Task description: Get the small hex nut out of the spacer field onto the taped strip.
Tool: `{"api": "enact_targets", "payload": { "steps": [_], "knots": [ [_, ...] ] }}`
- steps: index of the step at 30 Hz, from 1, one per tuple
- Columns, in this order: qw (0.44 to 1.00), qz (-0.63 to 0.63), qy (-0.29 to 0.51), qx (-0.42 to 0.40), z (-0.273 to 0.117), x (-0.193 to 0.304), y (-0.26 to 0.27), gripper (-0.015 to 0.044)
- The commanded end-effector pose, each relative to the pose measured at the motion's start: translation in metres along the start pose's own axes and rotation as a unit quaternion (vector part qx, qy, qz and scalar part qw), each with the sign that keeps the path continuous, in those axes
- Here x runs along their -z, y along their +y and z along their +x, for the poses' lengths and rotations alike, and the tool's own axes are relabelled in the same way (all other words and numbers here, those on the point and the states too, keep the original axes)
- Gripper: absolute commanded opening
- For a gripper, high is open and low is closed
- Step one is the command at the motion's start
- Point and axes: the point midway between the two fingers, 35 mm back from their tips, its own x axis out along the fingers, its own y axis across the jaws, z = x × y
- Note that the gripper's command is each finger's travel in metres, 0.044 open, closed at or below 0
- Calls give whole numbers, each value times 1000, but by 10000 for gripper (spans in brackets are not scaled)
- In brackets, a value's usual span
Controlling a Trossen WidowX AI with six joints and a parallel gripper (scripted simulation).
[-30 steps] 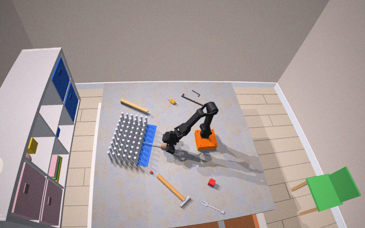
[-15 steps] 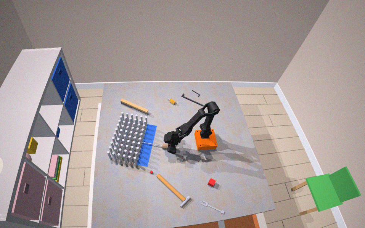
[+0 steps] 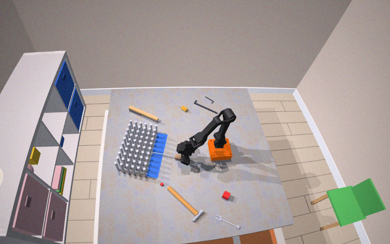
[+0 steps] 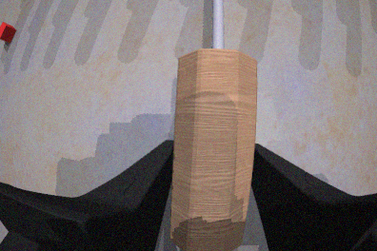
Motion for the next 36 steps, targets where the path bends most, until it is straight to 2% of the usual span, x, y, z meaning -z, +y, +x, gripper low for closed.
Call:
{"api": "enact_targets", "payload": {
  "steps": [1, 36],
  "knots": [
    [1000, 2, -2, 1, -2, 2, -1, 0],
    [1000, 1, -2, 1, -19, 0, 3, 0]
  ]
}}
